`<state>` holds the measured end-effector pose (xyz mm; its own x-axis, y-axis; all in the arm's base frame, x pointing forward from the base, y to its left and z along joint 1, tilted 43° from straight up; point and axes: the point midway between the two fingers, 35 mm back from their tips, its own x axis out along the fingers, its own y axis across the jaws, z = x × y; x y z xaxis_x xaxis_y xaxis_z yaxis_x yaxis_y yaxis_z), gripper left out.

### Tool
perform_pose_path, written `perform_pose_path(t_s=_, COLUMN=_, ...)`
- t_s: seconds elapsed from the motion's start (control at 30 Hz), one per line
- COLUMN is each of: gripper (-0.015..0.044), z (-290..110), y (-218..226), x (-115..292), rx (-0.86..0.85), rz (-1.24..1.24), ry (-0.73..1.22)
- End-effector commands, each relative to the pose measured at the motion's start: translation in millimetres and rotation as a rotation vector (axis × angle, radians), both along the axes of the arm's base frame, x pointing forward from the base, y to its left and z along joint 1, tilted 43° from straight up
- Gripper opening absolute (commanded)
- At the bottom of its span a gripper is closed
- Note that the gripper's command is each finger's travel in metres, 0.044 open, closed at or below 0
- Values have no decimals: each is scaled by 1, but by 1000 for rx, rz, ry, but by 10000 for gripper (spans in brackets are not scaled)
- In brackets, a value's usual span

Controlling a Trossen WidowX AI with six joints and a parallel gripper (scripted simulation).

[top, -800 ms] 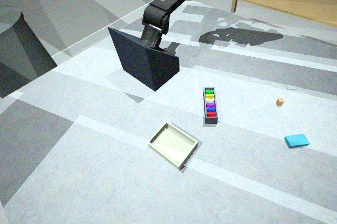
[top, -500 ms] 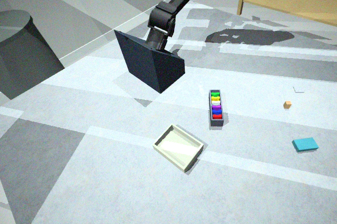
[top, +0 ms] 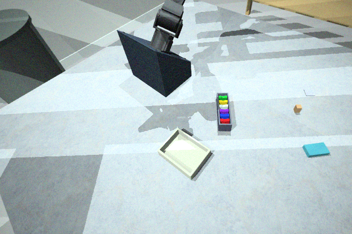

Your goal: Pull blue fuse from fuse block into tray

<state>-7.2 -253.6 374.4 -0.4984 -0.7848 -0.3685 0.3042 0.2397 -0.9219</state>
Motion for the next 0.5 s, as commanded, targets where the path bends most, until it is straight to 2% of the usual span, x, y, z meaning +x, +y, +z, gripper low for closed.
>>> perform_pose_path(t_s=0.0, gripper=74, z=-33, y=-22, x=43, rx=115, rz=159, ry=-22)
perform_pose_path(t_s=0.27, gripper=74, z=-112, y=-39, x=135, rx=372, rz=475, ry=-79)
perform_pose_path(t_s=0.47, gripper=74, z=-185, y=-22, x=208, rx=609, rz=715, ry=-139)
